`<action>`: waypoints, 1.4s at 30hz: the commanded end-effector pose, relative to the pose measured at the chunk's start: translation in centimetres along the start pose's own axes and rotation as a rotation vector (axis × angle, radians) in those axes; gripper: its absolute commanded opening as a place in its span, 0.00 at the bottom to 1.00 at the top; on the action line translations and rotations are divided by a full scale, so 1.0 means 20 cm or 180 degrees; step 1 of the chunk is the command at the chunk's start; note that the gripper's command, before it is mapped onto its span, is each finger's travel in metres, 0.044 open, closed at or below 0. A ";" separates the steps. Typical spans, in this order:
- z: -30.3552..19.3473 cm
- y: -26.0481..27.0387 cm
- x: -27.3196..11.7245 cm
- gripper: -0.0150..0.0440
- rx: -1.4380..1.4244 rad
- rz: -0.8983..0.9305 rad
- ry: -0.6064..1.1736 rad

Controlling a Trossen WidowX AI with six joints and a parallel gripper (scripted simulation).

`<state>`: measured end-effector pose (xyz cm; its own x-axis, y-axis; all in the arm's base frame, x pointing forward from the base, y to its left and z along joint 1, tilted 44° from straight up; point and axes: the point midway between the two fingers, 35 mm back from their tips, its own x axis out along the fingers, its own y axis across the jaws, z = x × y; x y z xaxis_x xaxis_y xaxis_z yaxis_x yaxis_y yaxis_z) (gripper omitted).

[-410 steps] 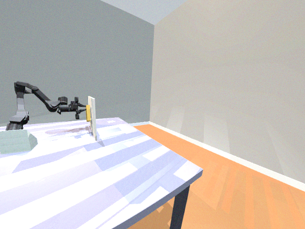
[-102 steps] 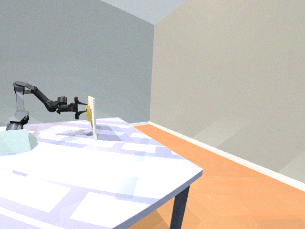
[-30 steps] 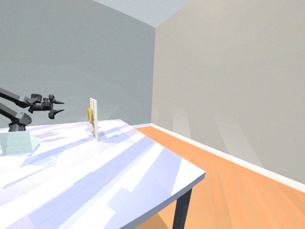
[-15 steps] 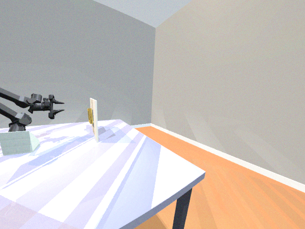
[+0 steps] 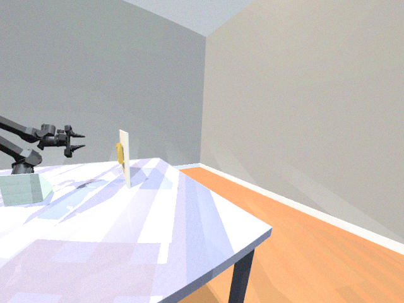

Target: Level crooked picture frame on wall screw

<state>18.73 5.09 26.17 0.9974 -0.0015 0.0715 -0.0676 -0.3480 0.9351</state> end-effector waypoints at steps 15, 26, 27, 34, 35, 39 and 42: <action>0.00 0.00 0.00 0.69 -0.0014 0.0005 -0.0015; -0.05 -0.09 0.22 0.69 0.0516 0.0023 0.0000; -0.05 -0.11 0.25 0.69 0.0597 0.0023 -0.0001; -0.01 -0.17 0.37 0.69 0.0875 0.0018 -0.0007; -0.01 -0.17 0.37 0.69 0.0875 0.0018 -0.0007; -0.01 -0.17 0.37 0.69 0.0875 0.0018 -0.0007; -0.01 -0.17 0.37 0.69 0.0875 0.0018 -0.0007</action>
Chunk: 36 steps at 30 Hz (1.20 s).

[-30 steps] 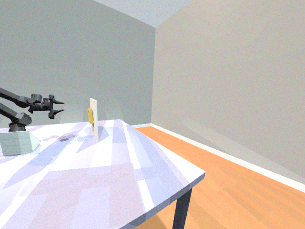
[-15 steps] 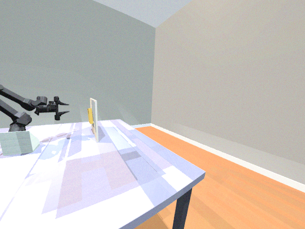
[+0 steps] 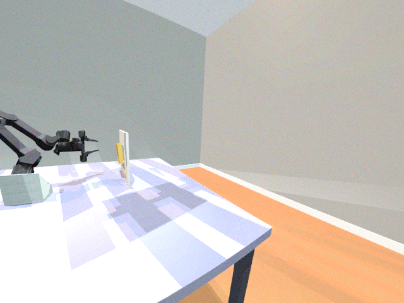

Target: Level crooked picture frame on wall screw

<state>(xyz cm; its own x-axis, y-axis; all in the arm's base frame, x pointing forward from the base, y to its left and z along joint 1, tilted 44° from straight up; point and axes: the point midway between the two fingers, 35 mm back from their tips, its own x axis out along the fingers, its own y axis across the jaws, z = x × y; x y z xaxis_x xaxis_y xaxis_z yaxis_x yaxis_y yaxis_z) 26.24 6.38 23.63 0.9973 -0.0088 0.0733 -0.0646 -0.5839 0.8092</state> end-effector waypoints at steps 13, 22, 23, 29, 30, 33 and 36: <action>-0.03 0.01 0.16 0.69 0.0020 0.0006 0.0015; 0.00 0.00 0.40 0.69 0.0016 0.0011 0.0018; 0.00 0.00 0.40 0.69 0.0016 0.0011 0.0018; 0.00 0.00 0.40 0.69 0.0016 0.0011 0.0018; 0.00 0.00 0.40 0.69 0.0016 0.0011 0.0018; 0.00 0.00 0.40 0.69 0.0016 0.0011 0.0018; -0.01 0.00 0.41 0.69 0.0016 0.0011 0.0019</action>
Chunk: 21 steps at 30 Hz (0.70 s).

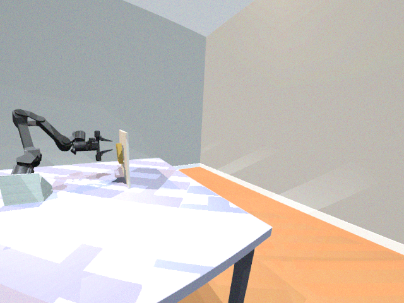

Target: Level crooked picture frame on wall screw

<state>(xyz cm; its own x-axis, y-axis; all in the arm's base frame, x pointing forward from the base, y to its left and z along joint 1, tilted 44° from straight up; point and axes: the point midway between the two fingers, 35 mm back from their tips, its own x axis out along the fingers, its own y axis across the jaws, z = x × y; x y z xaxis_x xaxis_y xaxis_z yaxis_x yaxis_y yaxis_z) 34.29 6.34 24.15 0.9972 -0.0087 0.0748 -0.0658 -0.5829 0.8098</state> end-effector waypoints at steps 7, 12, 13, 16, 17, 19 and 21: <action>-0.01 0.01 0.06 0.69 0.0020 0.0009 0.0016; -0.01 0.01 0.10 0.69 0.0019 0.0010 0.0017; -0.01 0.01 0.11 0.69 0.0019 0.0010 0.0017; -0.01 0.01 0.14 0.69 0.0019 0.0011 0.0018; -0.01 0.01 0.14 0.69 0.0019 0.0011 0.0018; -0.01 0.01 0.16 0.69 0.0019 0.0011 0.0018; -0.01 0.01 0.18 0.69 0.0019 0.0012 0.0019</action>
<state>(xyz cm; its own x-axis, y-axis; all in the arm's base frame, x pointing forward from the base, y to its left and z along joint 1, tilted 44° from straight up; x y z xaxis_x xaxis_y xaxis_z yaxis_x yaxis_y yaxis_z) 37.30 6.43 24.35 0.9973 -0.0060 0.0731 -0.0629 -0.5822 0.8106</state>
